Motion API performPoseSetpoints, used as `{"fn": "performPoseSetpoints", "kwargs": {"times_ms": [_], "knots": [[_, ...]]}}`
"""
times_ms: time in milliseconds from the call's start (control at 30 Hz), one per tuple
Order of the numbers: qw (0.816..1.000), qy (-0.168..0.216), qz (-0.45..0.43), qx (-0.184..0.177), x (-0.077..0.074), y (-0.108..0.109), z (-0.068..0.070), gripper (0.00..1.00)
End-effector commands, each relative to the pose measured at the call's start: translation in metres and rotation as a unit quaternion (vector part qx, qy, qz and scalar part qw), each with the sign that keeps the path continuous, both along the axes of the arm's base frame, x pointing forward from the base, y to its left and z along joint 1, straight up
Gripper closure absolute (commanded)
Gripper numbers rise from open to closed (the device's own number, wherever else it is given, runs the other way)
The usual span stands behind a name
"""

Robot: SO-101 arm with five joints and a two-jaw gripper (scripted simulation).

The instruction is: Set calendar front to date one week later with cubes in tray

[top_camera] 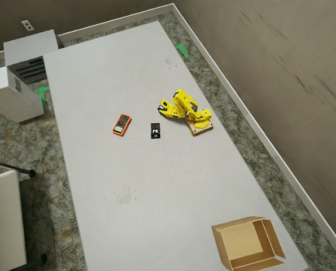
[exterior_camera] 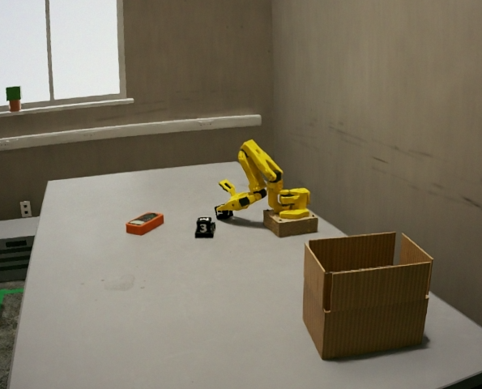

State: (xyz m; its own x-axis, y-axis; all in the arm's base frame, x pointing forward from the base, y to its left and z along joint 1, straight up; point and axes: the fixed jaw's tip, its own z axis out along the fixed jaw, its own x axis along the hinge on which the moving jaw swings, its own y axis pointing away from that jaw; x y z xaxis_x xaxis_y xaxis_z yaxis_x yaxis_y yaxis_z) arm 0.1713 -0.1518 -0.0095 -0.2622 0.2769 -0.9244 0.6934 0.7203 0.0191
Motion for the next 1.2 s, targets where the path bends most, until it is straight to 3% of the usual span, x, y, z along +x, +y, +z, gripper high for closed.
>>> {"fn": "performPoseSetpoints", "kwargs": {"times_ms": [0, 733, 867, 1100, 1167], "knots": [[1.000, -0.001, -0.003, -0.005, -0.001, -0.002, 0.000, 0.70], [1.000, -0.007, -0.007, 0.004, -0.001, -0.001, 0.001, 0.64], [0.998, -0.042, -0.029, 0.048, -0.004, 0.002, 0.003, 0.64], [0.969, -0.143, -0.097, 0.178, -0.011, 0.010, 0.011, 0.64], [0.969, -0.143, -0.097, 0.178, -0.011, 0.010, 0.011, 0.64]]}}
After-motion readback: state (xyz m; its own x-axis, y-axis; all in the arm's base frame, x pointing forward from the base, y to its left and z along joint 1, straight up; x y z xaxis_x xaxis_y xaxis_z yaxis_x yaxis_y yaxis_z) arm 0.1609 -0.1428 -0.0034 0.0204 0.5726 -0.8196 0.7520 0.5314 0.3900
